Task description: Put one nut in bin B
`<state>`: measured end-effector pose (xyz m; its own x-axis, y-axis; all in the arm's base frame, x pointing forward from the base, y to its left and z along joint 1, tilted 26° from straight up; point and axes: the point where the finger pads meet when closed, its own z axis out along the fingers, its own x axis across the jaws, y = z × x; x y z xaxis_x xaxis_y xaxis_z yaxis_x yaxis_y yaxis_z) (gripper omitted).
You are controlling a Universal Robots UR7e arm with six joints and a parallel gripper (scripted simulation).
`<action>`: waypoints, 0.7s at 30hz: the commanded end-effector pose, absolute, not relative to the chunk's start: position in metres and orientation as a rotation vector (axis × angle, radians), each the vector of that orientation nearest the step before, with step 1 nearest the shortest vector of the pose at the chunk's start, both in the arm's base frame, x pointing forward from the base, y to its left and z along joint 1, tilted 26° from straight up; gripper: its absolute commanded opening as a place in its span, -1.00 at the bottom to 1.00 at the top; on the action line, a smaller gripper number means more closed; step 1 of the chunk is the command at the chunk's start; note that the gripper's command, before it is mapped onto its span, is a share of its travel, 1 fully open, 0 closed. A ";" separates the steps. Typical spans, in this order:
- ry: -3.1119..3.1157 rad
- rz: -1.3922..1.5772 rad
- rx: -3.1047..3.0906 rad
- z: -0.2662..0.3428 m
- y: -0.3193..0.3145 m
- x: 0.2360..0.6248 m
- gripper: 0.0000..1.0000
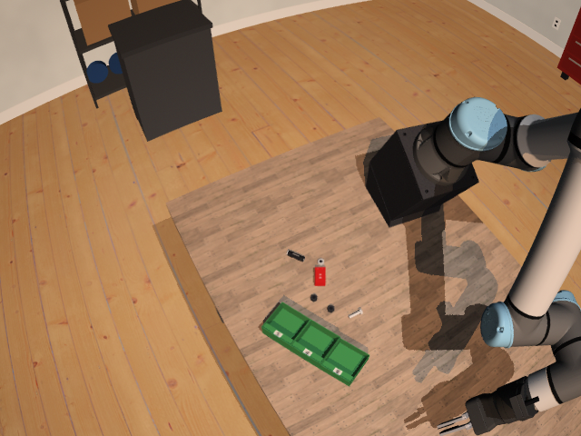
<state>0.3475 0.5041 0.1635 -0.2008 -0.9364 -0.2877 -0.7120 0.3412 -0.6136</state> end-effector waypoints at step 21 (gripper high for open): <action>2.348 -0.368 -1.128 0.112 0.404 0.415 -0.39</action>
